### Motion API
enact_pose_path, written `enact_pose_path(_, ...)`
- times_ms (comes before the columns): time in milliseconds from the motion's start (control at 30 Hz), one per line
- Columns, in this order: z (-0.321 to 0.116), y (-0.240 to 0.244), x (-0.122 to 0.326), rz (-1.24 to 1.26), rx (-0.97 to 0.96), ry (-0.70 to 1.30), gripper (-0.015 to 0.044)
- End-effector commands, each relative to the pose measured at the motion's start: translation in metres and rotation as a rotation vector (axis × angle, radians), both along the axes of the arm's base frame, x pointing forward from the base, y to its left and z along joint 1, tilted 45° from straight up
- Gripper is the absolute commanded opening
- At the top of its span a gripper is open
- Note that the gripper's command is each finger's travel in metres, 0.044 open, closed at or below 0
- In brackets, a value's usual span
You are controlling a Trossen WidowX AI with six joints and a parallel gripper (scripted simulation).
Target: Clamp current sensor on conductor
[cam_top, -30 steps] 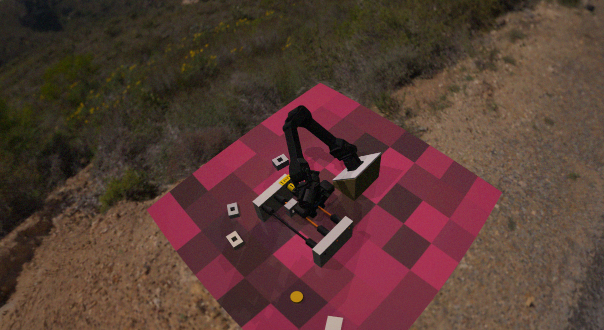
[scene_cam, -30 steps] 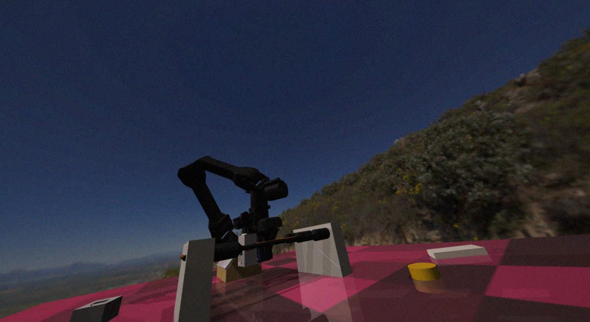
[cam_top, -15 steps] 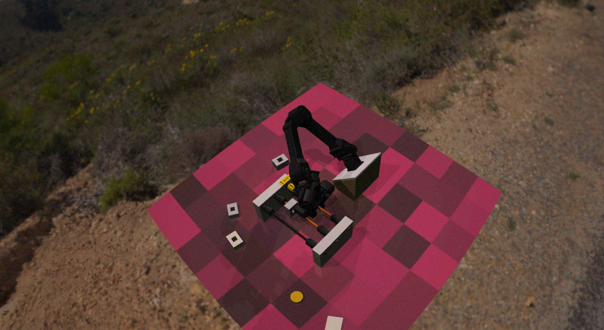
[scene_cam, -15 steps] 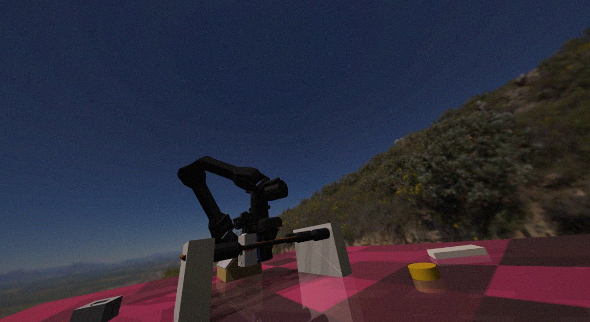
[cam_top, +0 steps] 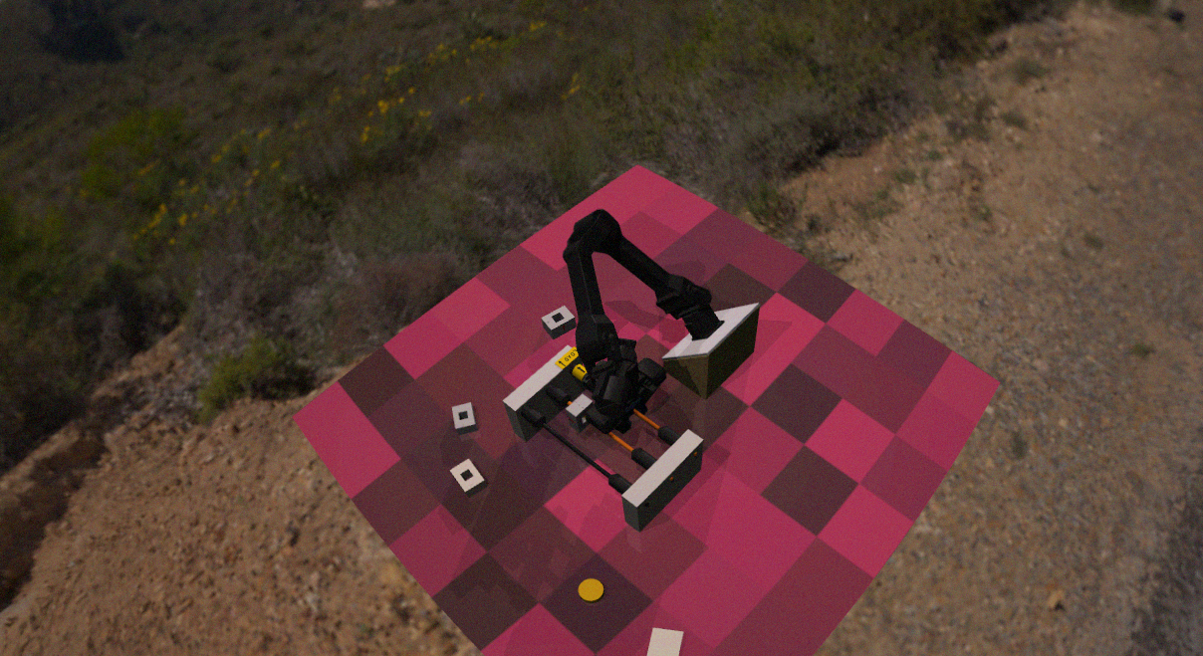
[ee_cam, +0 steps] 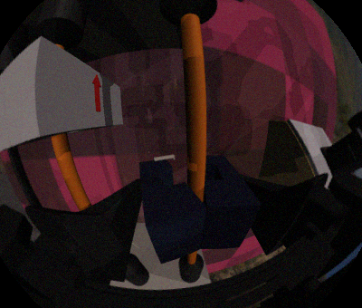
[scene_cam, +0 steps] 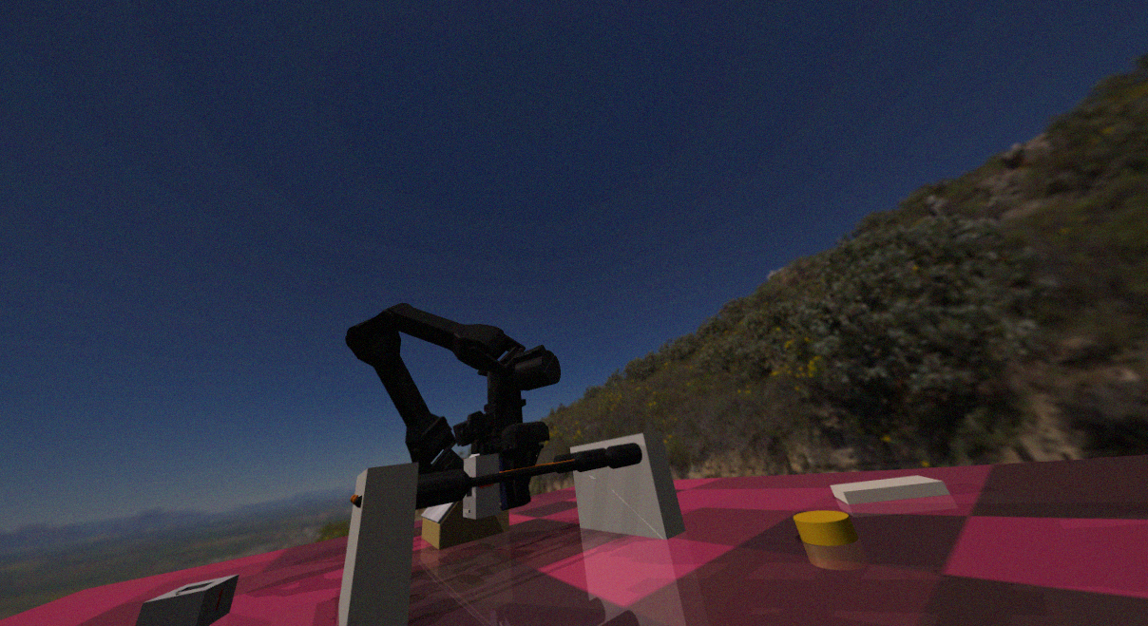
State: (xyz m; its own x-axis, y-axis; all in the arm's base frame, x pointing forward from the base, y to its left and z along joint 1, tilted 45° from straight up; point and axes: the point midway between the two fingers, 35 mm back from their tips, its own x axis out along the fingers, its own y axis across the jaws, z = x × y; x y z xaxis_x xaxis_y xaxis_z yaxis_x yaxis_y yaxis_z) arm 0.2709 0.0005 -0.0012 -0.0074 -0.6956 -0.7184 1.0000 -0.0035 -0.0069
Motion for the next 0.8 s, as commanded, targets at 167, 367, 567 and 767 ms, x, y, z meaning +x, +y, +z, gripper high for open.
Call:
enact_pose_path(167, 0.000, 0.000, 0.000, 0.000, 0.000, 0.000, 0.0000)
enact_pose_path(367, 0.005, 0.005, 0.000, 0.005, -0.002, -0.001, 0.0000)
enact_pose_path(567, 0.011, 0.011, 0.000, 0.011, -0.005, -0.003, 0.0000)
enact_pose_path(767, 0.013, 0.013, 0.000, 0.013, -0.006, -0.004, 0.0000)
